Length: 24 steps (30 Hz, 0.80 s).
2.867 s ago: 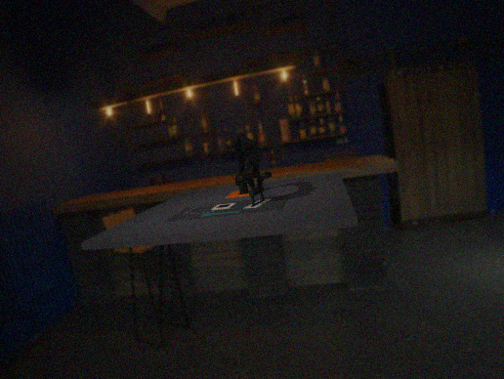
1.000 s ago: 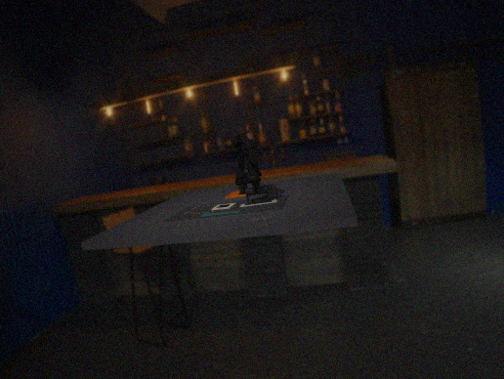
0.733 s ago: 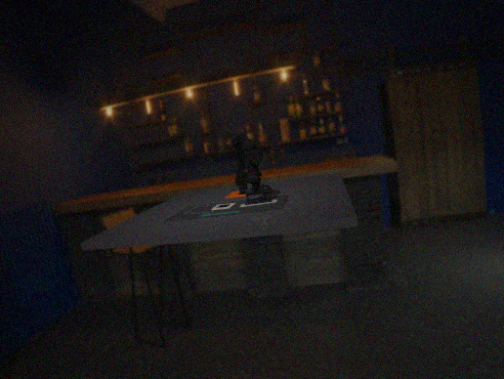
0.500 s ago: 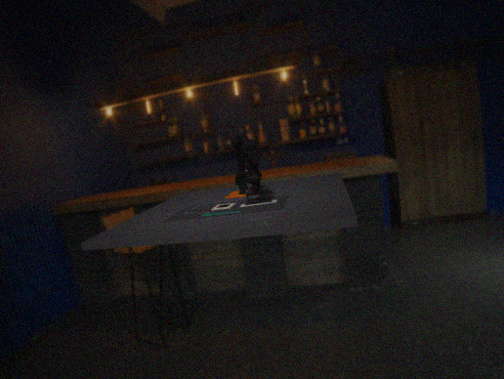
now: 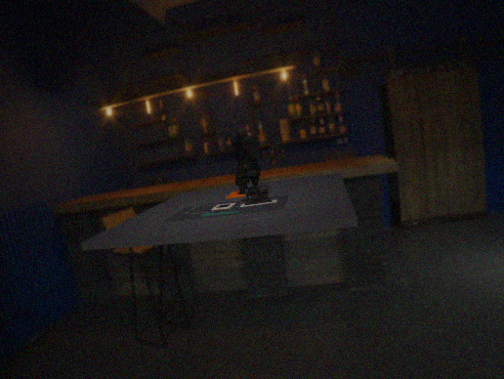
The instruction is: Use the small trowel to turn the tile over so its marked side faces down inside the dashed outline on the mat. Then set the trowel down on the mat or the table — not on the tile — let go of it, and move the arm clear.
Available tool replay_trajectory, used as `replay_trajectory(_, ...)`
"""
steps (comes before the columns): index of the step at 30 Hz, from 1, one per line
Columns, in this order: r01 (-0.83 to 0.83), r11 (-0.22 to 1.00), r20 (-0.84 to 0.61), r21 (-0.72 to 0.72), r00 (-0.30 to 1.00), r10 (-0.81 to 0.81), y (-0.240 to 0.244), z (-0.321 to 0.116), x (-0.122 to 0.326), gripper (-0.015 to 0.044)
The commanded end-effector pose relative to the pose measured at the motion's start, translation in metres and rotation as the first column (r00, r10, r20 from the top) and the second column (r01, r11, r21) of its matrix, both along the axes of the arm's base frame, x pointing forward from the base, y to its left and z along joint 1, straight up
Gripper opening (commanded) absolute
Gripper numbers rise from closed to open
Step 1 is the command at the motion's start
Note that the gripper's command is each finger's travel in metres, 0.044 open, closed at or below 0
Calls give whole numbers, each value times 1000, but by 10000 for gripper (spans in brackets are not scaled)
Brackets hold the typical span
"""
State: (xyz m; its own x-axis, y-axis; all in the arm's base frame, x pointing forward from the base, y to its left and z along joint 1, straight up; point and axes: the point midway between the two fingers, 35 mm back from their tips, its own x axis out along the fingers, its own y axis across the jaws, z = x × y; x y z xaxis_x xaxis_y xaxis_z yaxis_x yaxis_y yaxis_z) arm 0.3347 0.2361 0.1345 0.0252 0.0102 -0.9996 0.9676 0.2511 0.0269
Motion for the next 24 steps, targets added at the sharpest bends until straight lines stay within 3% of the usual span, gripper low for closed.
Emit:
replay_trajectory(1, 11, 1000, 9, 9, 1000, -11, 0, 16, -1, 270)
replay_trajectory(24, -36, 999, 11, 7, 999, 36, 3, -5, 5, 270)
